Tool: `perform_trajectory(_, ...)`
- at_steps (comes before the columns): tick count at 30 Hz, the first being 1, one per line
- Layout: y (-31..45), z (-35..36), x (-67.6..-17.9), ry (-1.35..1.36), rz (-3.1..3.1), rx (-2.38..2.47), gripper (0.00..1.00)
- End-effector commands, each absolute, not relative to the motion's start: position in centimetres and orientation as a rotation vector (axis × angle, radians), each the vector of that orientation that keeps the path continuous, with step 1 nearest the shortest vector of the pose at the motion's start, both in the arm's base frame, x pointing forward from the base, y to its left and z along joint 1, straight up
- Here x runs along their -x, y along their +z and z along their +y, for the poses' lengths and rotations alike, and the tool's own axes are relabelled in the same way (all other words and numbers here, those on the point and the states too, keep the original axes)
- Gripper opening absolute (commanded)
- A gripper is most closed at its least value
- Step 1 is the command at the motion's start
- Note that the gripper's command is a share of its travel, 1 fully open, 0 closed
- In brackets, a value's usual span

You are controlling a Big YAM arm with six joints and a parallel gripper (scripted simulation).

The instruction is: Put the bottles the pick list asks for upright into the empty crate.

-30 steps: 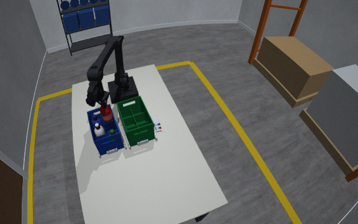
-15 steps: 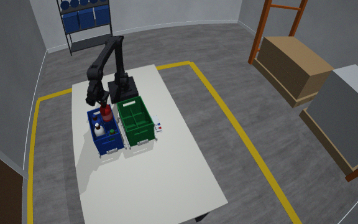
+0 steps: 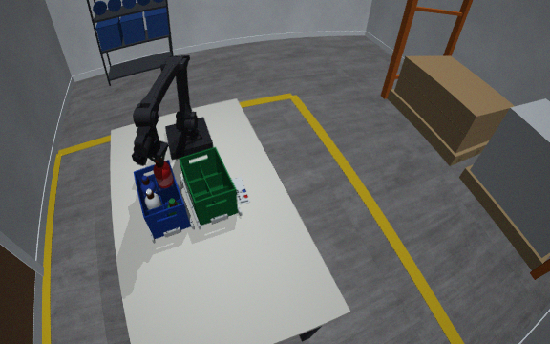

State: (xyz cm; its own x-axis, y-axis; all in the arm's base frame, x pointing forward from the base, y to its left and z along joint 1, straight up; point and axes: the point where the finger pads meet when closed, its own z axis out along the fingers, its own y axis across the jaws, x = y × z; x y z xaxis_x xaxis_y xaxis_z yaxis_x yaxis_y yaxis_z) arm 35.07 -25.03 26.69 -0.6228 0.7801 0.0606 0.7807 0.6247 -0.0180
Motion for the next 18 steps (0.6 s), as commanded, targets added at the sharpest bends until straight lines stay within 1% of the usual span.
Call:
perform_trajectory(1,32.6,-25.3,-36.2,0.017,-2.897,1.393,0.00)
perform_trajectory(8,32.6,-24.0,-36.0,0.017,-2.905,1.397,0.00)
perform_trajectory(10,30.2,-23.0,-34.9,0.004,-2.852,1.371,0.00)
perform_trajectory(11,30.2,-22.8,-34.7,0.003,-2.849,1.370,0.00)
perform_trajectory(13,32.3,-23.0,-35.4,0.013,-2.894,1.391,0.00)
perform_trajectory(15,30.2,-22.2,-34.7,0.008,-2.859,1.375,0.00)
perform_trajectory(17,30.2,-22.2,-34.7,0.008,-2.859,1.375,0.00)
perform_trajectory(18,32.5,-22.8,-35.0,0.014,-2.888,1.410,0.00)
